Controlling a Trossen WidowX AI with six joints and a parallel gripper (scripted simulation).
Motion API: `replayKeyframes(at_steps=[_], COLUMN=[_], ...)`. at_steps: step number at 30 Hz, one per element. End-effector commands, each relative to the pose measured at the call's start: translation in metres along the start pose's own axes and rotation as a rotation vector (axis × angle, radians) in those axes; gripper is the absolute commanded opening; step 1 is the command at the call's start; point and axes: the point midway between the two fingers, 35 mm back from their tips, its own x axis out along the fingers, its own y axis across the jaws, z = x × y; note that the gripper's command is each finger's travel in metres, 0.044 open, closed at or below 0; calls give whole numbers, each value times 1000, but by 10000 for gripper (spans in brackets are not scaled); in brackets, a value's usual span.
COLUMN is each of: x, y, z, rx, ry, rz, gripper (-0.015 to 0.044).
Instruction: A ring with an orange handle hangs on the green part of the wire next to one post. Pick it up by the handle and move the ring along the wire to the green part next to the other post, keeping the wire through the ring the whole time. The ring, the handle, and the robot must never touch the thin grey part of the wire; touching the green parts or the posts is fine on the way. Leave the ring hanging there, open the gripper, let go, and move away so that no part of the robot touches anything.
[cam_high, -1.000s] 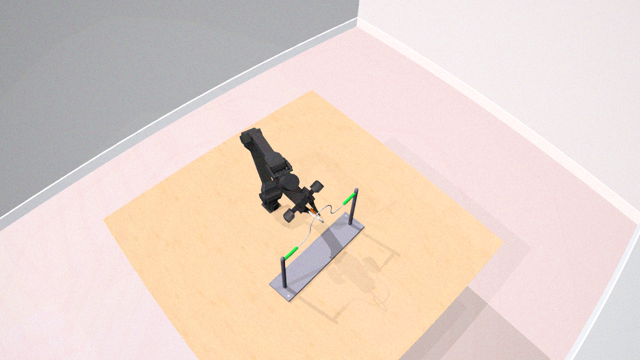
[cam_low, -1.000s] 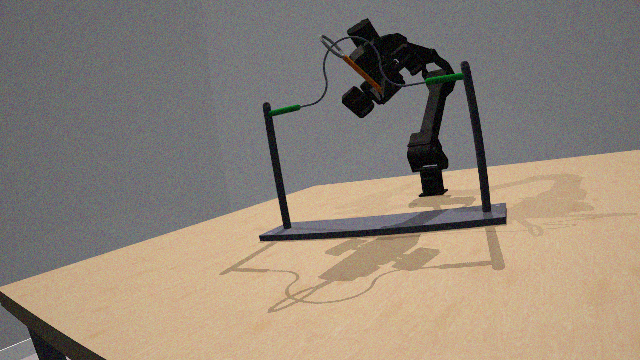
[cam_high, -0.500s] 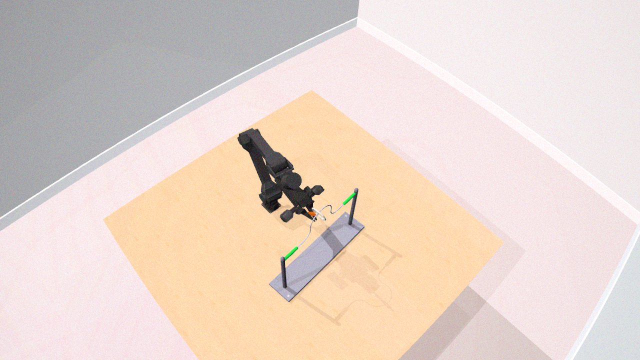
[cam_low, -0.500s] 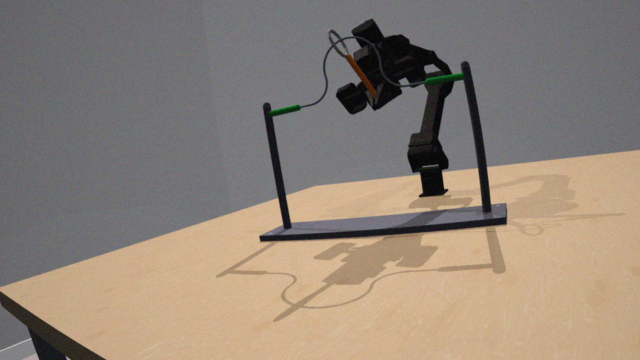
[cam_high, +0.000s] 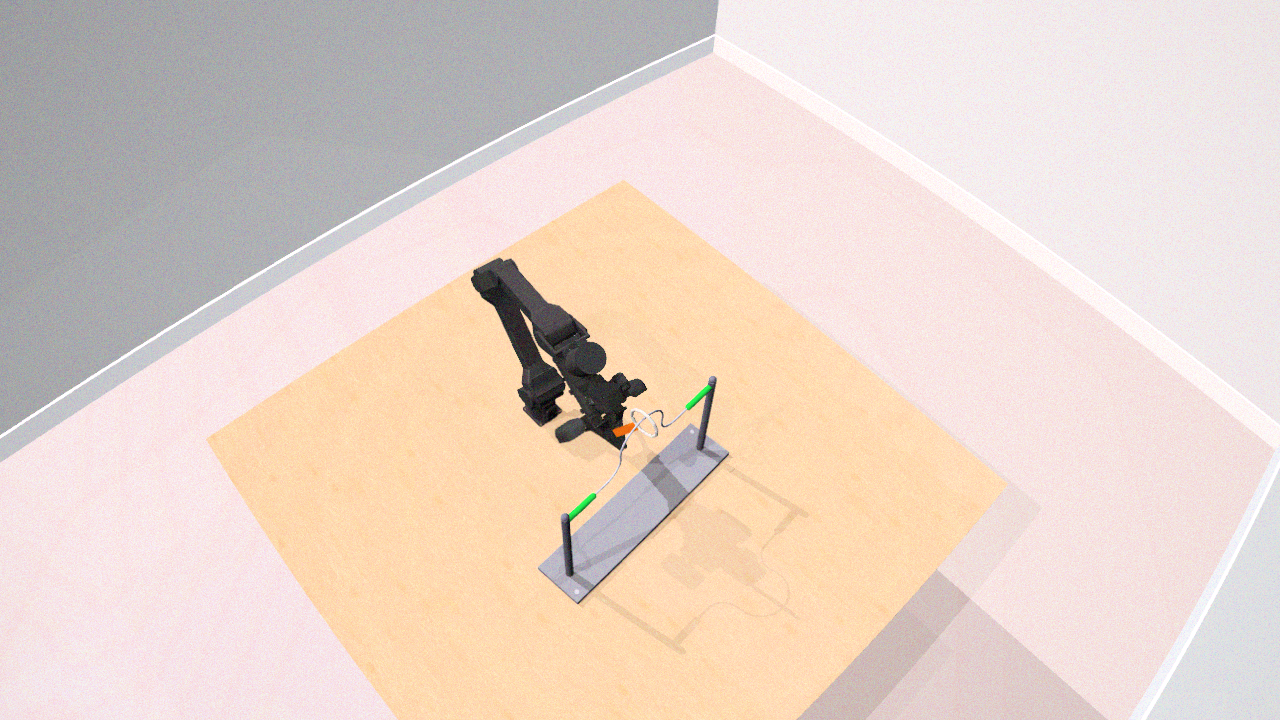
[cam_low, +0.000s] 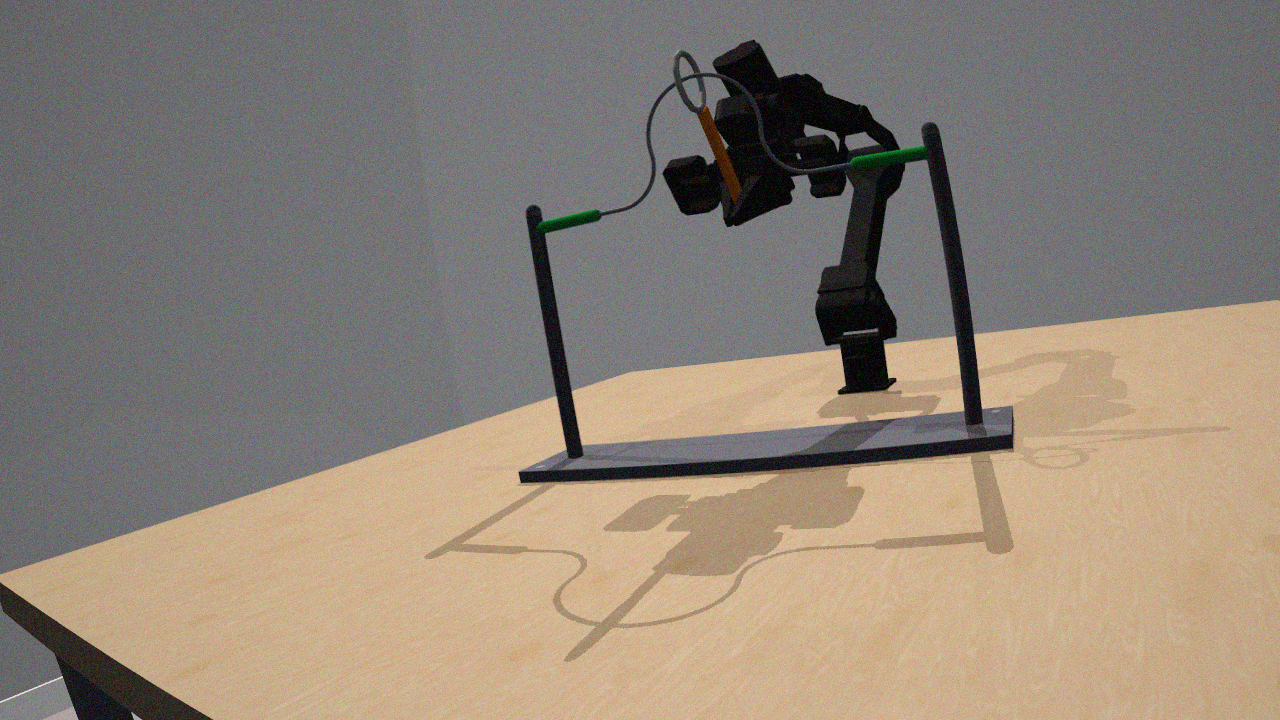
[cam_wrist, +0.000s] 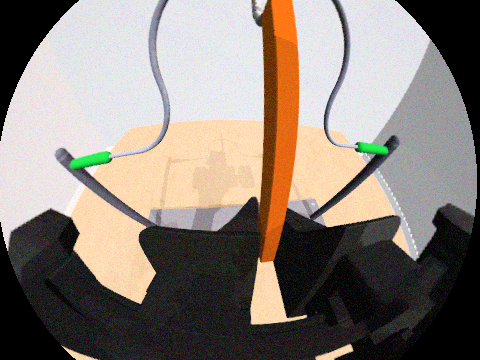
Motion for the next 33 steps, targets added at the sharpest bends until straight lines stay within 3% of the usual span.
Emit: replayKeyframes(at_steps=[1, 33], x=[-3, -6], y=[-5, -38], z=[3, 13], rx=[-76, -545], ry=[-27, -99], rz=[-51, -375], gripper=[-150, -150])
